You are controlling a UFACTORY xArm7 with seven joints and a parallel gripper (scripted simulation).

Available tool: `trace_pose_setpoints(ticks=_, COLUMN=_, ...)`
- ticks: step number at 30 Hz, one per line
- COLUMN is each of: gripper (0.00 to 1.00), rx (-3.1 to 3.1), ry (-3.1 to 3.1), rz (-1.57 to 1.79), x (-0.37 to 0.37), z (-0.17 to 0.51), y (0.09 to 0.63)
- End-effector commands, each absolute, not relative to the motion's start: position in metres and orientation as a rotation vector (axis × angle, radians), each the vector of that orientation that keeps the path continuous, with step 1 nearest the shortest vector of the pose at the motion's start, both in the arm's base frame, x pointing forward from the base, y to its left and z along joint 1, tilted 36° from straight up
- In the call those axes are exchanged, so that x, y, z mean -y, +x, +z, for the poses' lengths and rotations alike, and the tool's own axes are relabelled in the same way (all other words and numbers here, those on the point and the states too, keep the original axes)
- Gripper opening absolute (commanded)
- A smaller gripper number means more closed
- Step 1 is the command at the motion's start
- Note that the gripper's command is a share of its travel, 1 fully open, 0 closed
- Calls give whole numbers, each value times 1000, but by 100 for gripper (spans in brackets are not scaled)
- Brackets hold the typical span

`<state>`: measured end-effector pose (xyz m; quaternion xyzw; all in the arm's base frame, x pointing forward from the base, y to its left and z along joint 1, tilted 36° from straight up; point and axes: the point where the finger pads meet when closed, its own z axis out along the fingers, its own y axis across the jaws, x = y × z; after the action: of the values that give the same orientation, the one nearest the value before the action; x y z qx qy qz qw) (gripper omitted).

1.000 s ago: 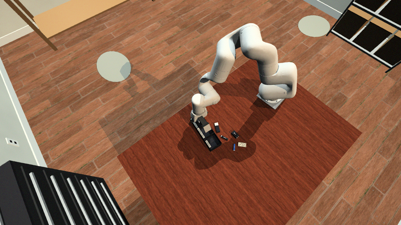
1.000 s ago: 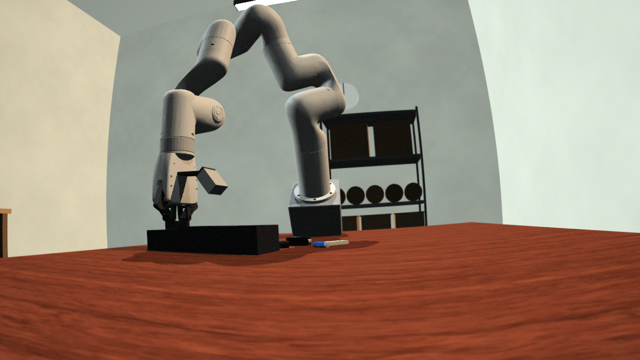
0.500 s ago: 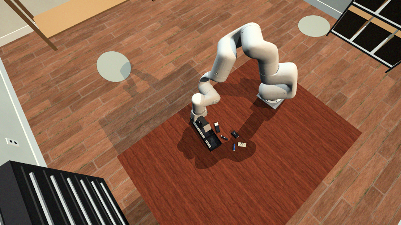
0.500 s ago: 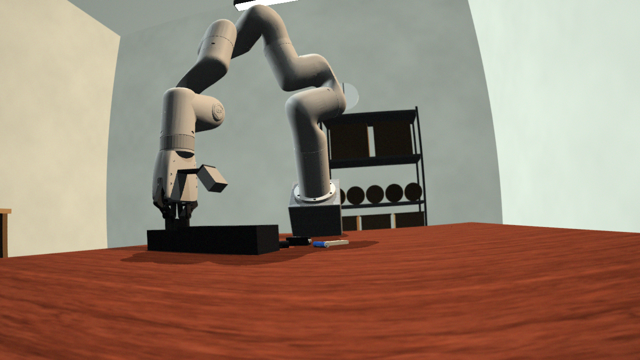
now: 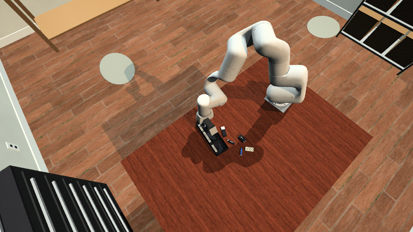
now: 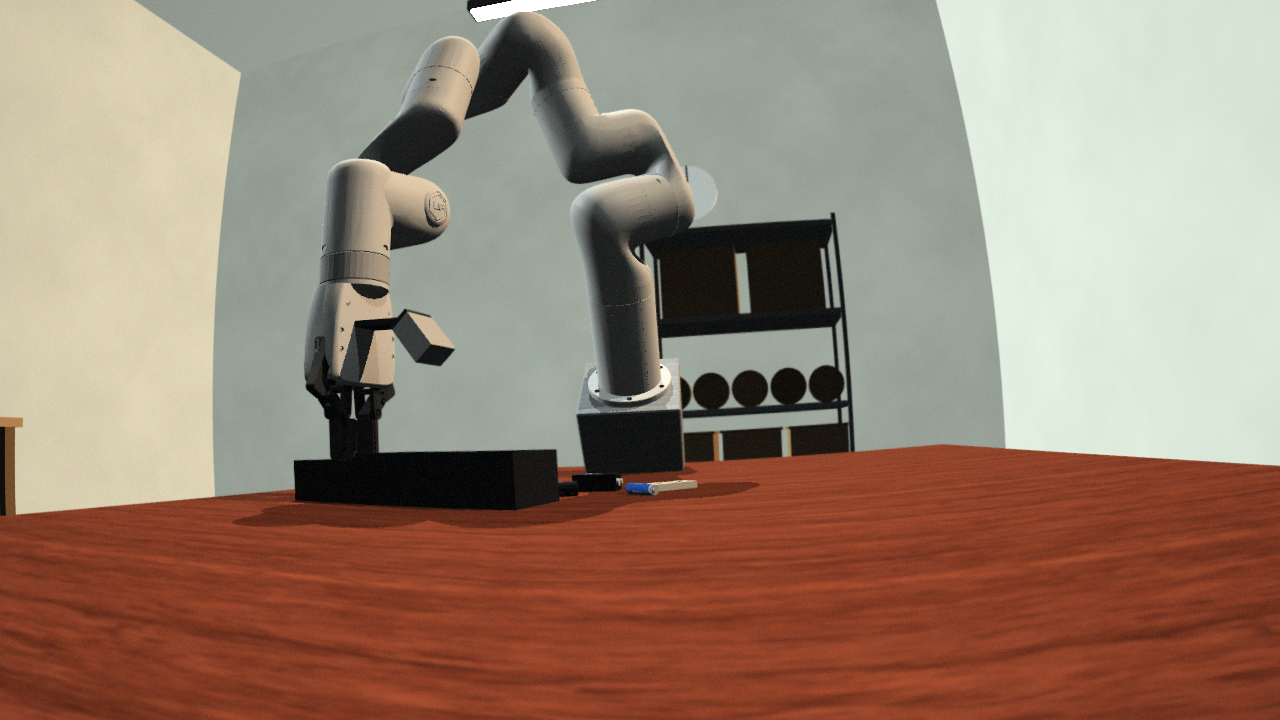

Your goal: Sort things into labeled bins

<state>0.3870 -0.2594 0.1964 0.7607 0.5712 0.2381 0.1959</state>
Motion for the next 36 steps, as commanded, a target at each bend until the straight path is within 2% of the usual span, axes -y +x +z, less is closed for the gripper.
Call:
trace_pose_setpoints(ticks=1, gripper=30, rx=-1599, ry=2130, rz=667, x=260, z=201, y=385)
trace_pose_setpoints(ticks=19, gripper=30, rx=-1599, ry=2130, rz=667, x=259, z=221, y=370)
trace_pose_setpoints(ticks=20, gripper=38, rx=-1550, ry=2176, rz=683, x=251, z=219, y=367)
trace_pose_setpoints(ticks=29, gripper=38, rx=-1231, ry=2436, rz=773, x=182, z=204, y=343)
trace_pose_setpoints(ticks=36, gripper=38, rx=-1228, ry=2439, rz=773, x=144, z=195, y=329)
